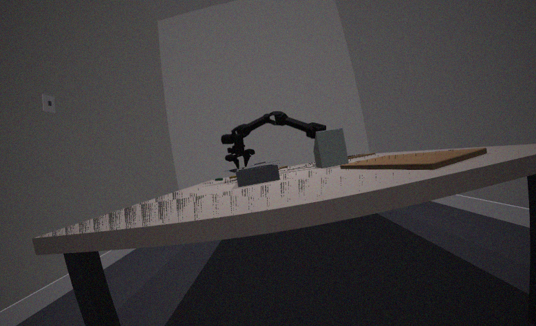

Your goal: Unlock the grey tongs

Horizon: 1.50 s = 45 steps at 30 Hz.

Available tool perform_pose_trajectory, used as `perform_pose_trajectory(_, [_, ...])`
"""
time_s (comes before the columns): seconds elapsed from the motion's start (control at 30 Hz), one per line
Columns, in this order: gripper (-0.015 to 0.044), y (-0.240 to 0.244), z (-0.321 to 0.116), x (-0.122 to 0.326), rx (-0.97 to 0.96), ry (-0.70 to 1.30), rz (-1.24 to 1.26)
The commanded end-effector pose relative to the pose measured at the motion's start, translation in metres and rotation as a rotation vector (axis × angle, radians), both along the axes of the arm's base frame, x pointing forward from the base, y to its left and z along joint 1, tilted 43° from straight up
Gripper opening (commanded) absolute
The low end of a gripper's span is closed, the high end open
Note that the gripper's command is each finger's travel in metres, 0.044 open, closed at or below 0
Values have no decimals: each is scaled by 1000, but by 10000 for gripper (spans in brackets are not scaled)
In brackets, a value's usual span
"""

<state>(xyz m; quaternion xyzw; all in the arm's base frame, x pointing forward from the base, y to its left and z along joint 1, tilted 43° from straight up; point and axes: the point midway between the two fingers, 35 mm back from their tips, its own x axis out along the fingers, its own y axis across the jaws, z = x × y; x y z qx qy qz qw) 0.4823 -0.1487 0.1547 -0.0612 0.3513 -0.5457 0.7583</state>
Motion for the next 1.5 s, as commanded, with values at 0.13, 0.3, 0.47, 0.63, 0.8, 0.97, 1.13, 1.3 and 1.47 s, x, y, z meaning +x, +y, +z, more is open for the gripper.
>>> perform_pose_trajectory(0.13, [260, 113, -80, -14, -12, 314, 190])
perform_pose_trajectory(0.3, [260, 160, -112, -32, -77, 509, 283])
perform_pose_trajectory(0.47, [260, 199, -147, -58, -209, 754, 368])
perform_pose_trajectory(0.63, [260, 215, -165, -74, -330, 913, 410])
perform_pose_trajectory(0.8, [260, 216, -166, -74, -330, 912, 412])
perform_pose_trajectory(0.97, [260, 217, -166, -73, -329, 911, 413])
perform_pose_trajectory(1.13, [260, 213, -167, -72, -328, 913, 413])
perform_pose_trajectory(1.3, [260, 206, -170, -70, -327, 916, 412])
perform_pose_trajectory(1.47, [260, 198, -173, -68, -325, 918, 411])
